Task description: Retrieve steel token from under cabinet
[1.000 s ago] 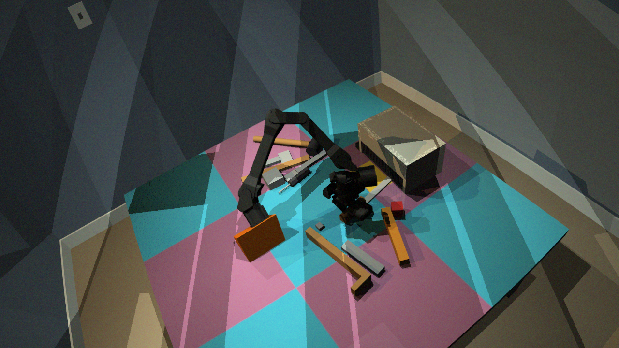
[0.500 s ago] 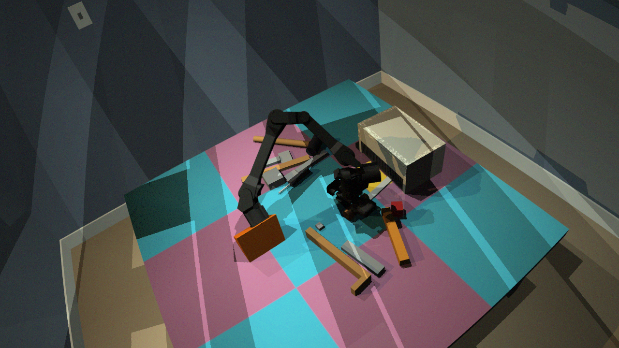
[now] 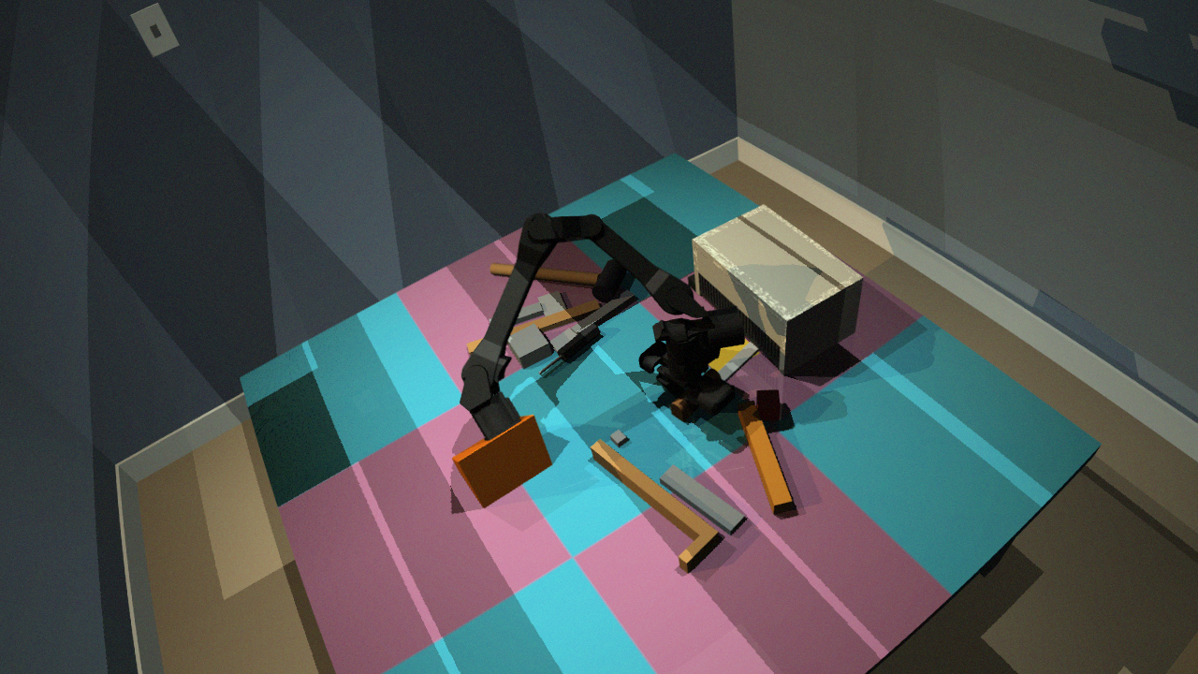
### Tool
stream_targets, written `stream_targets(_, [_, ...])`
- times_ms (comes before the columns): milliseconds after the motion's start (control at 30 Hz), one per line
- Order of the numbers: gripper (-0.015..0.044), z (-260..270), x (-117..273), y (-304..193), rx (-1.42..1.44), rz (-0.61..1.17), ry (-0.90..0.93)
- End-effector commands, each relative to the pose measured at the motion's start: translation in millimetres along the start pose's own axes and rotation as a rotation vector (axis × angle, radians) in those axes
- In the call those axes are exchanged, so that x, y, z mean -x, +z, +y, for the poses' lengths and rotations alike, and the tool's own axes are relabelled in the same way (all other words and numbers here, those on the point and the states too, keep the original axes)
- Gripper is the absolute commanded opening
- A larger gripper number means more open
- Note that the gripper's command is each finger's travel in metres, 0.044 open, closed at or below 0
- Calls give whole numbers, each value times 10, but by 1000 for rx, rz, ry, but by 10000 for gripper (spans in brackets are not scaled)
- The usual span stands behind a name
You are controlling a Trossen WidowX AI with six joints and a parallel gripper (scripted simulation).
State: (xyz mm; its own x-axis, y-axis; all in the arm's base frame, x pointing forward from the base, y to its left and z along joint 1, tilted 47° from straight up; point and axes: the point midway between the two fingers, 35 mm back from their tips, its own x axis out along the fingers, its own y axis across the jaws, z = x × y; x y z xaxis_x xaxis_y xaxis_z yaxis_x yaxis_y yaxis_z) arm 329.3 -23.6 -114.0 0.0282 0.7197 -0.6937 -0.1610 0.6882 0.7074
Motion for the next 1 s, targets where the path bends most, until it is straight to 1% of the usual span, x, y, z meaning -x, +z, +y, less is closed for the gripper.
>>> stream_targets(0, [0,-1,2,68,1,-4,0])
stream_targets(967, [0,1,6,386,2,-6,0])
